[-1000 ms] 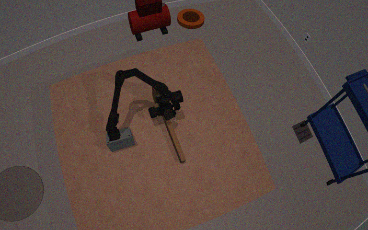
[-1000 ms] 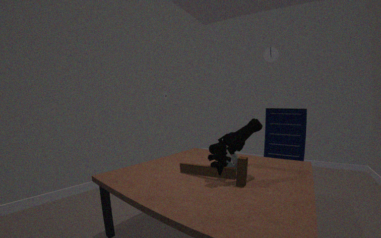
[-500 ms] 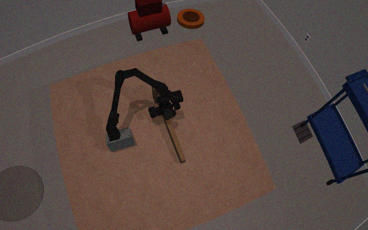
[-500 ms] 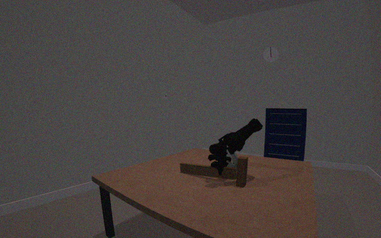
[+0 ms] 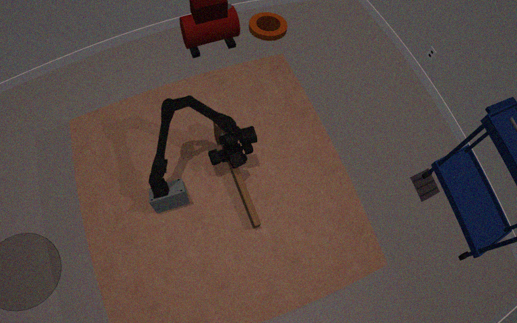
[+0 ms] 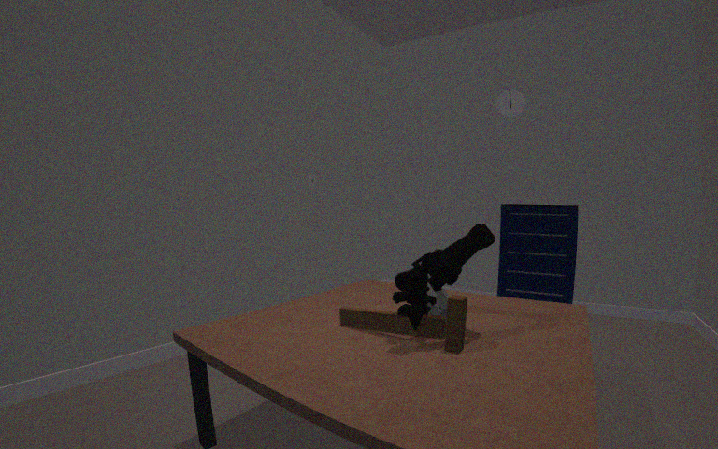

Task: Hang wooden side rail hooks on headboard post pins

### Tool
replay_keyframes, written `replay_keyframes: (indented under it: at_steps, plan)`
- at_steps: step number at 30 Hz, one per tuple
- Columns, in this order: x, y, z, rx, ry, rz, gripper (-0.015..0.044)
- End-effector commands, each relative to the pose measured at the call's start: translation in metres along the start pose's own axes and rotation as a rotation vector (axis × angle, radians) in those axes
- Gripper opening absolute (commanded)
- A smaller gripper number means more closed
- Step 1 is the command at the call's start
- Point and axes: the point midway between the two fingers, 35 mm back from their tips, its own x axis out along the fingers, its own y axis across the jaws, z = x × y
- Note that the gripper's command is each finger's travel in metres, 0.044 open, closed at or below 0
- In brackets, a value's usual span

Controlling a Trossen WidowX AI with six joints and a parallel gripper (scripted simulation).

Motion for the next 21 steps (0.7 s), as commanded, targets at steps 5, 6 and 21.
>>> replay_keyframes:
  at_steps: [5, 6, 21]
  plan:
    - [-0.0021, 0.001, -0.0015, 0.005, 0.005, 0.005, 0.0]
    - [-0.0021, 0.0009, -0.0016, 0.005, 0.005, 0.005, 0.0]
    - [-0.002, 0.0007, -0.0032, 0.005, 0.005, 0.005, 0.0]
